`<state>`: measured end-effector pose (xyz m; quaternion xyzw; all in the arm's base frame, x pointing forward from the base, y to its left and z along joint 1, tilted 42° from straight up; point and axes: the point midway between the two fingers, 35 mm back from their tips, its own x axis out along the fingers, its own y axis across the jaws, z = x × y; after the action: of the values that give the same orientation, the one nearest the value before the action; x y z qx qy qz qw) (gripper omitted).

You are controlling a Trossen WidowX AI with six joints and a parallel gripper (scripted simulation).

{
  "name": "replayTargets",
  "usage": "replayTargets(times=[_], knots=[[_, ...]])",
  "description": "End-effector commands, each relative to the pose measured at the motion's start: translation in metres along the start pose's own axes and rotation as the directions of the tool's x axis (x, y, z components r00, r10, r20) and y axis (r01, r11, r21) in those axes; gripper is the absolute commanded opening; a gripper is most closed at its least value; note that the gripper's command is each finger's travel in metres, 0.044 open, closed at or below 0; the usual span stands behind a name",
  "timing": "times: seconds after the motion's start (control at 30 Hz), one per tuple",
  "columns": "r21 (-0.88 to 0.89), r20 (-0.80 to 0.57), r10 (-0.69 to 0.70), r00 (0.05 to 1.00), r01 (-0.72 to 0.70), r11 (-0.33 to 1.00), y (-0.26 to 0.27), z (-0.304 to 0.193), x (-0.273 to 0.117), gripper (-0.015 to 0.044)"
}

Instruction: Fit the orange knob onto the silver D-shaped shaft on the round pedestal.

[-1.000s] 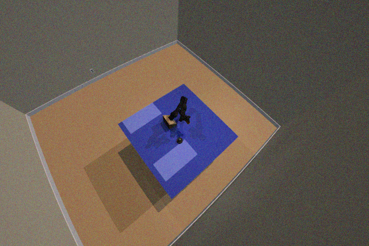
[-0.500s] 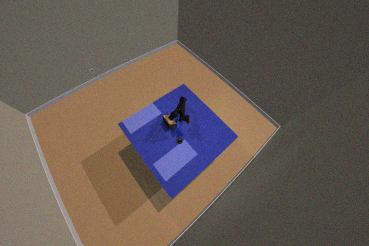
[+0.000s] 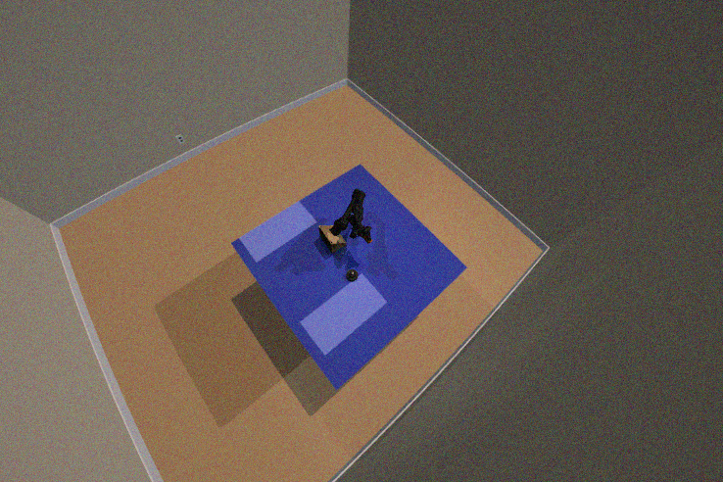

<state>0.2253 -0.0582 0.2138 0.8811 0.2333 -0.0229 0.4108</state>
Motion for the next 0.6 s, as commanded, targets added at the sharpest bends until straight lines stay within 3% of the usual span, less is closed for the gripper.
replayTargets(times=[0.0, 0.57], knots=[[-0.007, 0.002, 0.002, 1.0, -0.002, 1.0, 0.0012, -0.0001, -0.0003, 0.0], [-0.01, 0.001, 0.003, 1.0, -0.003, 1.0, -0.001, -0.0007, 0.0013, 0.0]])
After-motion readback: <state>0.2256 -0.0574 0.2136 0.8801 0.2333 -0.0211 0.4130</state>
